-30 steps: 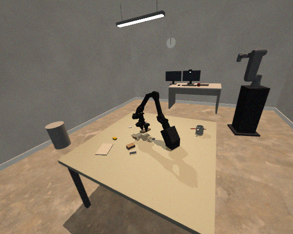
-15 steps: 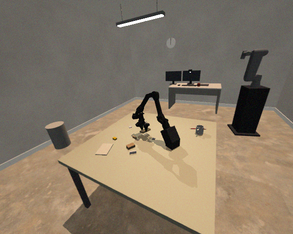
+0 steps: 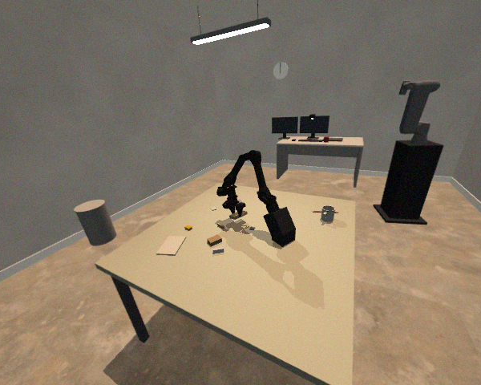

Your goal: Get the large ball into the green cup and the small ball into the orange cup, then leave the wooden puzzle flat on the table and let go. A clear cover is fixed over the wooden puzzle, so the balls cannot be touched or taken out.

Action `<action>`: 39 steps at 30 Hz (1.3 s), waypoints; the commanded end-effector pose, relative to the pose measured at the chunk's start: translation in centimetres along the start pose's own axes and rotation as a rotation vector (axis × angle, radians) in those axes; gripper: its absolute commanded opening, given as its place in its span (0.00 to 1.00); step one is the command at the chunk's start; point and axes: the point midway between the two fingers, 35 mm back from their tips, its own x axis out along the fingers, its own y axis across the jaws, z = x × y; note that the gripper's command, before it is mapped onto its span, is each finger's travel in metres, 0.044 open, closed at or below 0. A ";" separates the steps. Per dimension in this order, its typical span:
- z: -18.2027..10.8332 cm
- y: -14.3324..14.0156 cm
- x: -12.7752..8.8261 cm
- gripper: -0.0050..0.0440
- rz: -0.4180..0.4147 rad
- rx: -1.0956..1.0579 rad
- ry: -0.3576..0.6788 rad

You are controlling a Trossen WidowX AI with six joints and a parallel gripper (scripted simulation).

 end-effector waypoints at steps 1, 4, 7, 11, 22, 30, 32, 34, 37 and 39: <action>0.0 0.0 0.0 0.10 0.004 -0.003 -0.002; 0.0 0.0 0.0 0.10 -0.004 -0.002 0.005; 0.1 0.1 0.0 0.10 -0.029 -0.002 0.008; 0.1 0.2 0.0 0.10 -0.051 -0.002 0.009; 0.1 0.5 0.1 0.10 -0.189 -0.004 0.006; 0.0 0.7 0.1 0.10 -0.261 -0.003 0.002; 0.0 0.7 0.1 0.10 -0.268 -0.002 0.001; 0.0 0.7 0.1 0.10 -0.268 -0.002 0.001; 0.0 0.7 0.1 0.10 -0.262 -0.002 0.001; 0.0 0.7 0.1 0.10 -0.250 -0.002 0.001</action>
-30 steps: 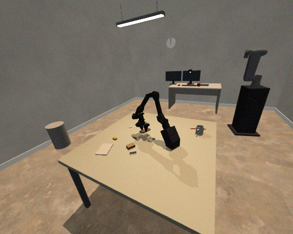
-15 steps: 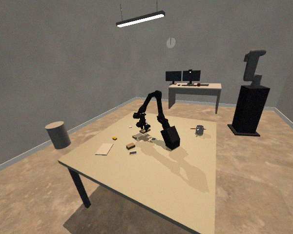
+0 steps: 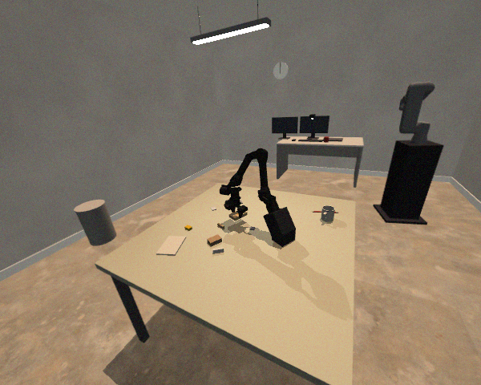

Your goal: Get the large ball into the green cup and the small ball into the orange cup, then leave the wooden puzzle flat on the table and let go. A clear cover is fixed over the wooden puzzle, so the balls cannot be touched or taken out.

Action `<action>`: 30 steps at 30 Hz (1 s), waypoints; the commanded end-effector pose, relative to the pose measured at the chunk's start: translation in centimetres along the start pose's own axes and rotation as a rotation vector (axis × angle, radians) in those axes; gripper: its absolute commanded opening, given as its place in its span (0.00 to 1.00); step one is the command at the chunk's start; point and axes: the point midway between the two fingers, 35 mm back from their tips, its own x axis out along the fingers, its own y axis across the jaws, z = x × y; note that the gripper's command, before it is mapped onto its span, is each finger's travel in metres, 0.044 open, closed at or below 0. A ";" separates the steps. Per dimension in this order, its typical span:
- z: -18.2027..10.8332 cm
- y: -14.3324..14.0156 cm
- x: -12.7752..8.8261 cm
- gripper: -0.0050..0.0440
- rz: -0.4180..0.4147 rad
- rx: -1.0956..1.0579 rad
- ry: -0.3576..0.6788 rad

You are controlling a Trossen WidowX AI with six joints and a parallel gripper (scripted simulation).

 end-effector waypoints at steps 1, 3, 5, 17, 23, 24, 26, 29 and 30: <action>-0.1 0.0 0.0 0.10 0.022 0.002 0.001; -0.1 0.0 0.0 0.10 0.032 0.002 0.001; -0.1 0.0 0.0 0.10 0.044 0.001 0.001; 0.0 -0.4 0.1 0.10 0.198 -0.001 0.002; -0.1 -0.6 0.1 0.10 0.252 0.000 0.000; -0.1 -0.6 0.1 0.10 0.265 0.001 0.000; -0.1 -0.6 0.1 0.10 0.283 0.002 -0.001; -0.1 -0.6 0.1 0.10 0.286 0.002 -0.001; -0.1 -0.6 0.1 0.10 0.286 0.002 -0.001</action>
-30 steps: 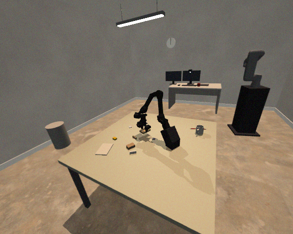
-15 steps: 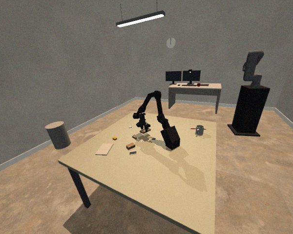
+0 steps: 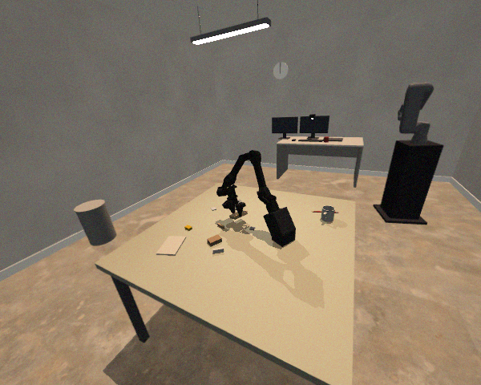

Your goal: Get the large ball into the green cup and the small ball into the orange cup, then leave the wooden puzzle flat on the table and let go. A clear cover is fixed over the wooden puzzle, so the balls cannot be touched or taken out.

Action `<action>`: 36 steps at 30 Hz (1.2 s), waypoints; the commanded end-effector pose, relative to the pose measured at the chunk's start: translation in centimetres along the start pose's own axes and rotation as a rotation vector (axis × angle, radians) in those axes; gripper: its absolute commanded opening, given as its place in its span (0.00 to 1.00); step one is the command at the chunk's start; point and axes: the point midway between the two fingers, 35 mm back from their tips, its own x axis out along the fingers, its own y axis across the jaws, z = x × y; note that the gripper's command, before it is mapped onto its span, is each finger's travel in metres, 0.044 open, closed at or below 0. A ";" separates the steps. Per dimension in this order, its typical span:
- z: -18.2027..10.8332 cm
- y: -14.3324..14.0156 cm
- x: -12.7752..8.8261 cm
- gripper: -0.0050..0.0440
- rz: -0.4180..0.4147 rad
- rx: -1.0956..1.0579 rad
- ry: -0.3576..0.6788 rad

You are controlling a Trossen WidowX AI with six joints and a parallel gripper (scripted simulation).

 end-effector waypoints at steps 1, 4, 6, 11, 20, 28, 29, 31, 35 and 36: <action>0.1 -0.1 0.0 0.10 0.011 -0.002 -0.001; 0.1 -0.1 0.0 0.10 0.011 -0.002 -0.001; 0.1 -0.1 0.0 0.10 0.009 -0.002 -0.002; 0.1 -0.1 0.0 0.10 0.000 -0.002 -0.002; 0.1 -0.1 0.0 0.10 0.000 -0.002 -0.002; 0.1 -0.1 0.0 0.10 -0.014 -0.002 -0.002; 0.1 -0.1 0.0 0.10 -0.014 -0.002 -0.002; 0.1 -0.1 0.0 0.10 -0.014 -0.002 -0.002; 0.1 -0.1 0.0 0.10 -0.014 -0.002 -0.002; 0.1 -0.1 0.0 0.10 -0.014 -0.002 0.001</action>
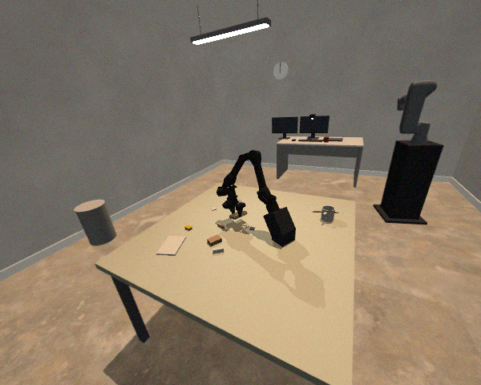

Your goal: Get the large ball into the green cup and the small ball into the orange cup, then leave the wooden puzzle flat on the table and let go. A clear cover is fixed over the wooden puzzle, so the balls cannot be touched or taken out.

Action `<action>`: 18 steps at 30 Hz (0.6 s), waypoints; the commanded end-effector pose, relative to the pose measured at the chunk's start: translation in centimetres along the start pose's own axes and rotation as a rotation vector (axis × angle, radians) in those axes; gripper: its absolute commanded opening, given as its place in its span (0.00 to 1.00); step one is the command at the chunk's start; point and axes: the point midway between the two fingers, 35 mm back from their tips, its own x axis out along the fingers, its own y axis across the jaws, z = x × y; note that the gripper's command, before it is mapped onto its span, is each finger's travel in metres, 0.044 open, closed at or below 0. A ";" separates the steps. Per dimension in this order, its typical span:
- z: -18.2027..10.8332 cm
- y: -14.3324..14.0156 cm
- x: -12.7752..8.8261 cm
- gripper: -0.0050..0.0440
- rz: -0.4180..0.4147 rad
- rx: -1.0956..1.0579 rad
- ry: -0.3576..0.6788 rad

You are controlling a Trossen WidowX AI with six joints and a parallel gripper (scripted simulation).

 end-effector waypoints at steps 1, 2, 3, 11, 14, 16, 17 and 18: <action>0.0 0.1 0.0 0.10 -0.005 0.000 0.007; 0.0 0.1 0.0 0.10 -0.010 0.001 0.009; 0.0 0.1 0.0 0.10 -0.017 0.001 0.011; 0.0 0.3 0.1 0.10 -0.085 0.000 0.014; 0.0 0.4 0.1 0.10 -0.123 0.000 0.013; 0.0 0.4 0.1 0.10 -0.148 -0.001 0.012; 0.0 0.5 0.1 0.10 -0.161 -0.001 0.012; 0.0 0.5 0.1 0.10 -0.174 -0.001 0.011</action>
